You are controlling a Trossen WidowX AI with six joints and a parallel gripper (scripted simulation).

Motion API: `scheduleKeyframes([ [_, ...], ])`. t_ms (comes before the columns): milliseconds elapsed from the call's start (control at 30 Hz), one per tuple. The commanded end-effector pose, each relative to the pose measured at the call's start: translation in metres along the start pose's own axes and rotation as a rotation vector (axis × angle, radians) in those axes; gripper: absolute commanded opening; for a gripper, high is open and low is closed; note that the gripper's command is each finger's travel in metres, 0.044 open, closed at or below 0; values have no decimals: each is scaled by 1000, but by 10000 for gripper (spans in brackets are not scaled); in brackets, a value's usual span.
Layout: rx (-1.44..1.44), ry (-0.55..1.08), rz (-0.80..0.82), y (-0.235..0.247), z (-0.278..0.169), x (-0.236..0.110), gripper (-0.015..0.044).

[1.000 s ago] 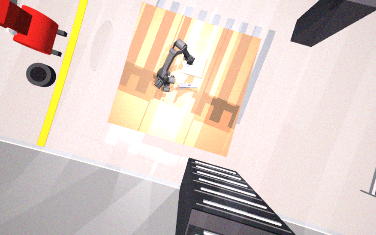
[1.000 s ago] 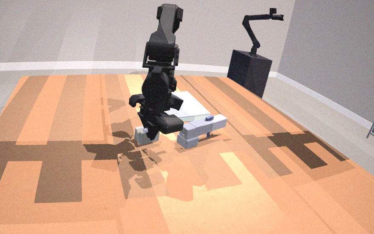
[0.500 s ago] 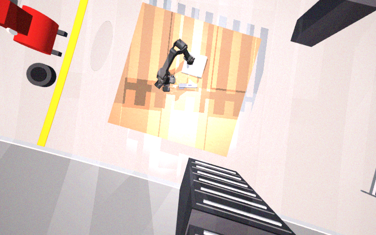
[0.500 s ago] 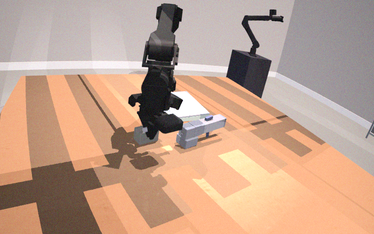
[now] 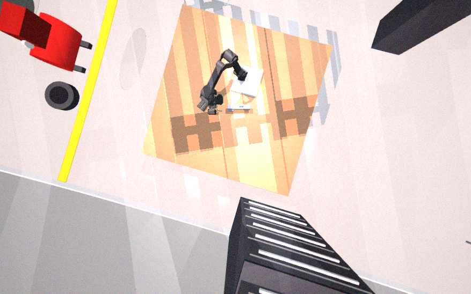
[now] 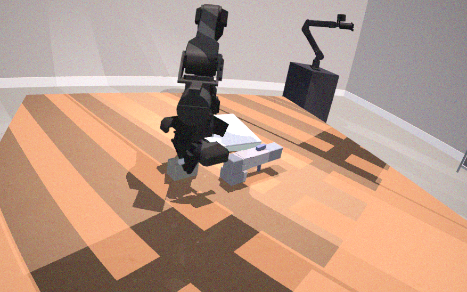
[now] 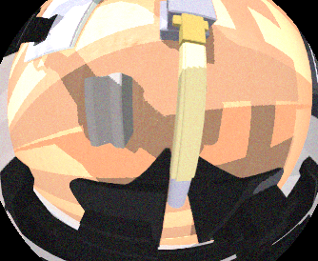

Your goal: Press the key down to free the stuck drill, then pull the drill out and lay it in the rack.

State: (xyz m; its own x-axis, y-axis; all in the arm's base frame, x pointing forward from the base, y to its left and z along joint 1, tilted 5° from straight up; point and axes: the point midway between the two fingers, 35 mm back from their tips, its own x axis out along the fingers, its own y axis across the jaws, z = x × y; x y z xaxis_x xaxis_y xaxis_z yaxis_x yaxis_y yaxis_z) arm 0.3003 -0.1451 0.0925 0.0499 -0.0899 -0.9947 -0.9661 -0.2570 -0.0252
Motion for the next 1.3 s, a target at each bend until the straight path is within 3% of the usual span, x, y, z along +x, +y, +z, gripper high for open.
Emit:
scheduleKeyframes([
  [0,2,1,-7,-2,-1,-2,0],
  [1267,2,1,-8,-5,-2,-5,0],
])
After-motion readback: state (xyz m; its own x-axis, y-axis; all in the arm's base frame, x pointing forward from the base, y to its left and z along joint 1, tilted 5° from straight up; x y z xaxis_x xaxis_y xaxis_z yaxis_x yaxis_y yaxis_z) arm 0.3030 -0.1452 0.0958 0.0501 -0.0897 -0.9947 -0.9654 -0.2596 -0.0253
